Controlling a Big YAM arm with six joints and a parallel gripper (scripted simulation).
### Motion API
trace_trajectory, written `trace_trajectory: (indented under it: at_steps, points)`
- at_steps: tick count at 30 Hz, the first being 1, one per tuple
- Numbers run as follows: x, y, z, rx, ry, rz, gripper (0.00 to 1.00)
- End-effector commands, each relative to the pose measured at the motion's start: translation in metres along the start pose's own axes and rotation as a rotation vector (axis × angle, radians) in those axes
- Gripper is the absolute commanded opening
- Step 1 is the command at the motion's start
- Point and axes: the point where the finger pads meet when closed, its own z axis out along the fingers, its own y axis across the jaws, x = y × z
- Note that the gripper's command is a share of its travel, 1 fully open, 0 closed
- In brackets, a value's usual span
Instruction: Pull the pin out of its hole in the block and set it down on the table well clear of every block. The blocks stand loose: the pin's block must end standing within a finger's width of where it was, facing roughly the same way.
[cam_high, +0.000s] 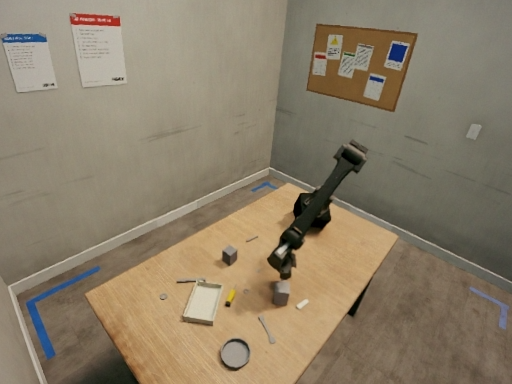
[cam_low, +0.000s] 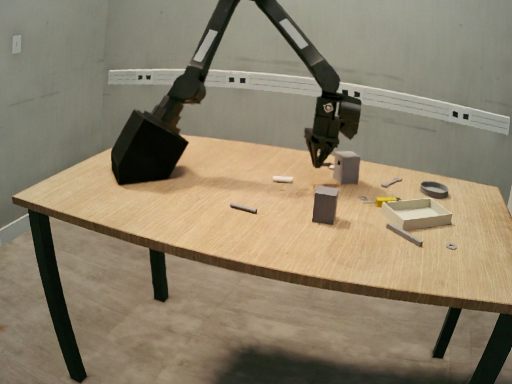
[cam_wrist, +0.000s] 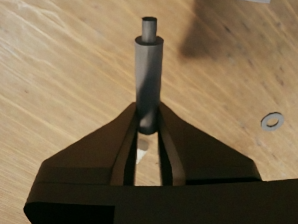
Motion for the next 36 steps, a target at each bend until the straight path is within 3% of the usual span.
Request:
trace_trajectory:
  at_steps: [1,36]
  points:
    - [-0.0084,-0.0089,-0.0185,0.036,-0.056,-0.019,0.00]
    - [-0.0038,-0.0105,-0.0196,0.037,-0.064,-0.020,0.00]
